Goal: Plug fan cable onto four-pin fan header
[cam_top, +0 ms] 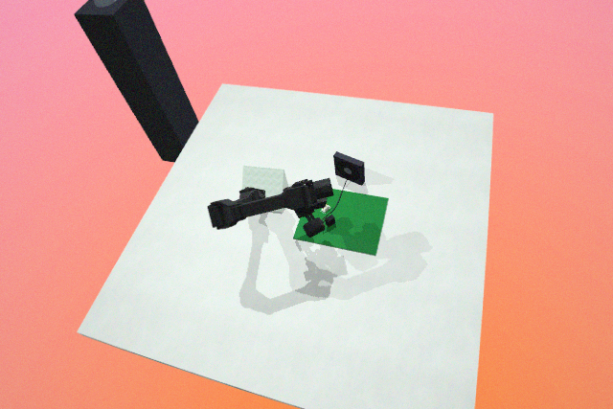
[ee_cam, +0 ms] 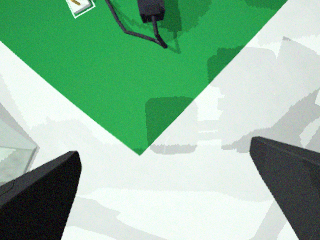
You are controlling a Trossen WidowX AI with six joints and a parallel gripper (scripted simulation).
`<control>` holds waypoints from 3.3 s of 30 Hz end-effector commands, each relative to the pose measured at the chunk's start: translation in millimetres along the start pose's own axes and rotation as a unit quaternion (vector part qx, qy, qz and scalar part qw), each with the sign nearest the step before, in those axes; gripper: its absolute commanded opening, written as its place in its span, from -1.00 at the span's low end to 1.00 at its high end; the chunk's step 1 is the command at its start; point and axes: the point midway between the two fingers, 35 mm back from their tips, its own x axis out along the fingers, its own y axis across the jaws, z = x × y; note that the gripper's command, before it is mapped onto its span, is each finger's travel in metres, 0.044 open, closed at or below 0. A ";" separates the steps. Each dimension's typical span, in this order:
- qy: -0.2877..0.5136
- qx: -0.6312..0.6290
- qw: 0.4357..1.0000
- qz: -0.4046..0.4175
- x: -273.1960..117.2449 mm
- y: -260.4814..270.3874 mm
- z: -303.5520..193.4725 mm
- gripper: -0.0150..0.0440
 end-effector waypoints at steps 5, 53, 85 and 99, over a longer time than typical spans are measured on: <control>0.001 -0.006 1.000 -0.002 3.6 -1.0 12.0 1.00; 0.004 -0.059 0.998 -0.025 81.8 3.6 97.9 1.00; 0.003 -0.059 0.998 -0.024 33.2 6.3 98.7 -0.49; -0.001 0.105 0.994 -0.024 34.8 13.8 101.6 -0.49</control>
